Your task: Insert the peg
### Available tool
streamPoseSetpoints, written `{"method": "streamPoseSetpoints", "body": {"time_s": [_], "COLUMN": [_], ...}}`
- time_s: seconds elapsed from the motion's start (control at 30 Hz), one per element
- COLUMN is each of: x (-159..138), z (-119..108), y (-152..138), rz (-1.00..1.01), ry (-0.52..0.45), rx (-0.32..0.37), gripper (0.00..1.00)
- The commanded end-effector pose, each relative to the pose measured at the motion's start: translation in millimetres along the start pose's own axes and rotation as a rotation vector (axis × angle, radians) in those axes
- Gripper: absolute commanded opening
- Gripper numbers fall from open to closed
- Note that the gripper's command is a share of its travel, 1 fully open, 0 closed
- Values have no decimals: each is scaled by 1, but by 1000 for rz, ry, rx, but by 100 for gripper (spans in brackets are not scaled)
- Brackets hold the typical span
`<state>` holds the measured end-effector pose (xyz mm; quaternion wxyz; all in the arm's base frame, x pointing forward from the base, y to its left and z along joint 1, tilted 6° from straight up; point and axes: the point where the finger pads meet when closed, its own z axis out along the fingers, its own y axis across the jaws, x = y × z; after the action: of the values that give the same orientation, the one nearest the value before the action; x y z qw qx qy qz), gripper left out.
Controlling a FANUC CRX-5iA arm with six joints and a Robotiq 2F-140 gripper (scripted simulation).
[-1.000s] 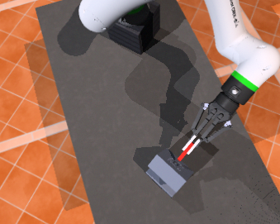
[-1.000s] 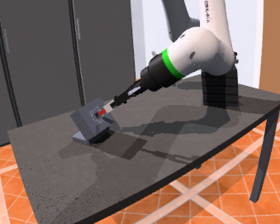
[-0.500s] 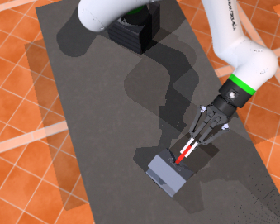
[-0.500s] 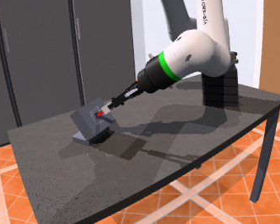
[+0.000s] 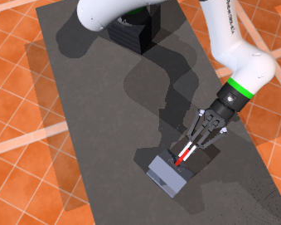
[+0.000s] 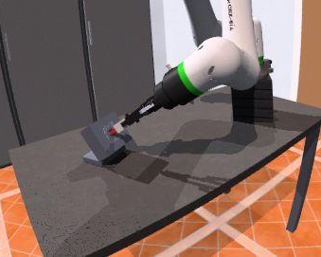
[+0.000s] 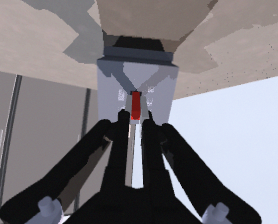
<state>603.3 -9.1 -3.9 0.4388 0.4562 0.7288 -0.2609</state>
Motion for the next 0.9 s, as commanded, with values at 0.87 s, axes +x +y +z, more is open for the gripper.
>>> {"method": "streamPoseSetpoints", "body": {"time_s": [0.87], "x": [0], "z": [15], "y": [0], "rz": [0], "ry": [0], "rx": [0], "gripper": [0]}}
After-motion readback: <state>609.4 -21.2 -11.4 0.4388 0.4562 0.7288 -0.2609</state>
